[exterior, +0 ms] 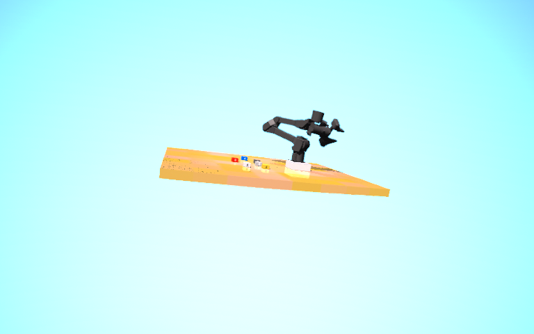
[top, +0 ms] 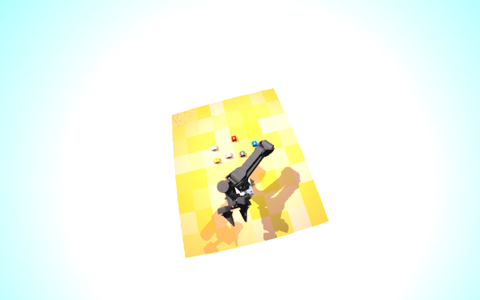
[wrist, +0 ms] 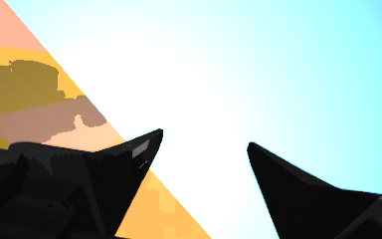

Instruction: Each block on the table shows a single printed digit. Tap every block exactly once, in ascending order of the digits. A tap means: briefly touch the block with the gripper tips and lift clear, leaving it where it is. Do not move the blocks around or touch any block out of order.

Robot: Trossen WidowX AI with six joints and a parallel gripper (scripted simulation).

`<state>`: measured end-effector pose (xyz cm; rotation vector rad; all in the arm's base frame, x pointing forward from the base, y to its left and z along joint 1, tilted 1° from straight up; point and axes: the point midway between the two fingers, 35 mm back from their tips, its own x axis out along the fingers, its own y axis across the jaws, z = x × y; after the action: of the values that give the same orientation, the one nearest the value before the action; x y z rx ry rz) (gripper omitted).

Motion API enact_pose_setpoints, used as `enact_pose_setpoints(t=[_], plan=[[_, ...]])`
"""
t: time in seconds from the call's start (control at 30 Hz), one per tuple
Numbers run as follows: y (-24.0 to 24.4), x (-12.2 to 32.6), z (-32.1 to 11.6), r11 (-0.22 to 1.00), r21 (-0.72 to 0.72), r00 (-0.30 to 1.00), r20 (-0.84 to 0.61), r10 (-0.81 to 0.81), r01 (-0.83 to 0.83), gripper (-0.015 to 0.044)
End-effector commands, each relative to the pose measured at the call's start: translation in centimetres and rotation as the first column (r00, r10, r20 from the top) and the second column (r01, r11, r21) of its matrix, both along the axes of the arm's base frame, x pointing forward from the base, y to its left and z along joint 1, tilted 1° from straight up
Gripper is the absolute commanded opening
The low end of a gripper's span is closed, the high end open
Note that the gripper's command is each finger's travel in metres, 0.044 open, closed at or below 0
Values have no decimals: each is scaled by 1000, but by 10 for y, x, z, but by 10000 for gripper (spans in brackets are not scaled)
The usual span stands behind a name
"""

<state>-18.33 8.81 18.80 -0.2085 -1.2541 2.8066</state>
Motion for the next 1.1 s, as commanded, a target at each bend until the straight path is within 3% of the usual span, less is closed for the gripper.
enact_pose_setpoints(t=[0.0, 0.13, 0.27, 0.57, 0.8, 1.07], plan=[[2, 1, 0, 1000, -5, 1000, 2, -11, 11, 400], [44, 20, 5, 965, -103, 970, 50, -236, 240, 400], [90, 55, 8, 842, -211, 868, 119, -482, 496, 400], [152, 173, 8, 311, -398, 445, 305, -842, 863, 400], [149, 284, 2, -205, -478, 50, 467, -883, 854, 400], [84, 398, -10, -692, -489, -308, 650, -695, 530, 400]])
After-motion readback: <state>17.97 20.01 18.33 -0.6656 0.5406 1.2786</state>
